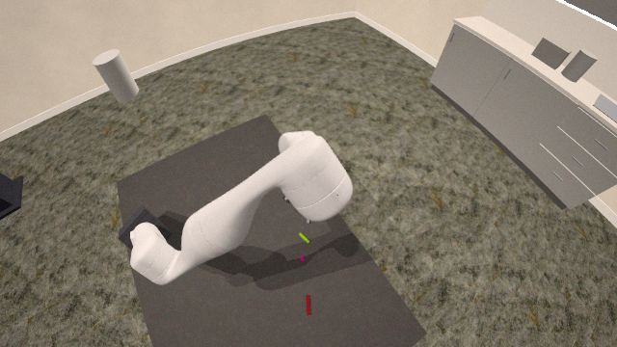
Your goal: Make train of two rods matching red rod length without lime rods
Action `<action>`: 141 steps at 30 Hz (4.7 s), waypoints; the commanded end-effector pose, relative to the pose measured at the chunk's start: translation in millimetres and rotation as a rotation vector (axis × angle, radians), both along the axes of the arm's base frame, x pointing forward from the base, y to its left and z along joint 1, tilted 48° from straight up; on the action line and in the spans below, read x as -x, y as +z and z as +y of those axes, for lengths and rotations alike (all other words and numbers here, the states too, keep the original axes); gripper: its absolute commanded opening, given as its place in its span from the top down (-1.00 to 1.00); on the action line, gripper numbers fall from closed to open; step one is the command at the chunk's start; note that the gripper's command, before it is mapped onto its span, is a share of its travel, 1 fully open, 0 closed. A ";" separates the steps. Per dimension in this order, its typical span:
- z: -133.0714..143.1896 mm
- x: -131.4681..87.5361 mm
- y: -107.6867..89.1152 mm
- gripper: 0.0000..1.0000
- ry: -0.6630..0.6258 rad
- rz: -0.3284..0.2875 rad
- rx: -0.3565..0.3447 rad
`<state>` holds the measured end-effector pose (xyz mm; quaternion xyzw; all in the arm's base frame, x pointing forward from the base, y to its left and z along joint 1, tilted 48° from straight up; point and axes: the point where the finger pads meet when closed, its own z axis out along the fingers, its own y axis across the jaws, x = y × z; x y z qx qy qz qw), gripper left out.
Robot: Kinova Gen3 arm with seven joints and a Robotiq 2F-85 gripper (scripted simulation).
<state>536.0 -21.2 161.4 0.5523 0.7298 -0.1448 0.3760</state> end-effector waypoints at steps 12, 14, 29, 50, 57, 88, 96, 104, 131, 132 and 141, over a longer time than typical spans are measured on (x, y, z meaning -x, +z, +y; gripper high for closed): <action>-32.1 -14.9 -33.4 0.91 -0.010 0.011 0.007; -34.0 -16.1 -35.4 0.91 -0.010 0.011 0.007; -35.3 -16.8 -36.7 0.91 -0.010 0.011 0.007; -35.3 -16.8 -36.7 0.91 -0.010 0.011 0.007; -35.3 -16.8 -36.7 0.91 -0.010 0.011 0.007; -34.8 -17.4 -36.8 0.91 -0.010 0.011 0.007; -35.0 -17.6 -37.1 0.91 -0.010 0.011 0.007; -37.3 -18.9 -39.5 0.91 -0.010 0.011 0.007; -42.1 -21.7 -44.6 0.91 -0.010 0.011 0.007; -42.1 -21.7 -44.6 0.91 -0.010 0.011 0.007; -42.1 -21.7 -44.6 0.91 -0.010 0.011 0.007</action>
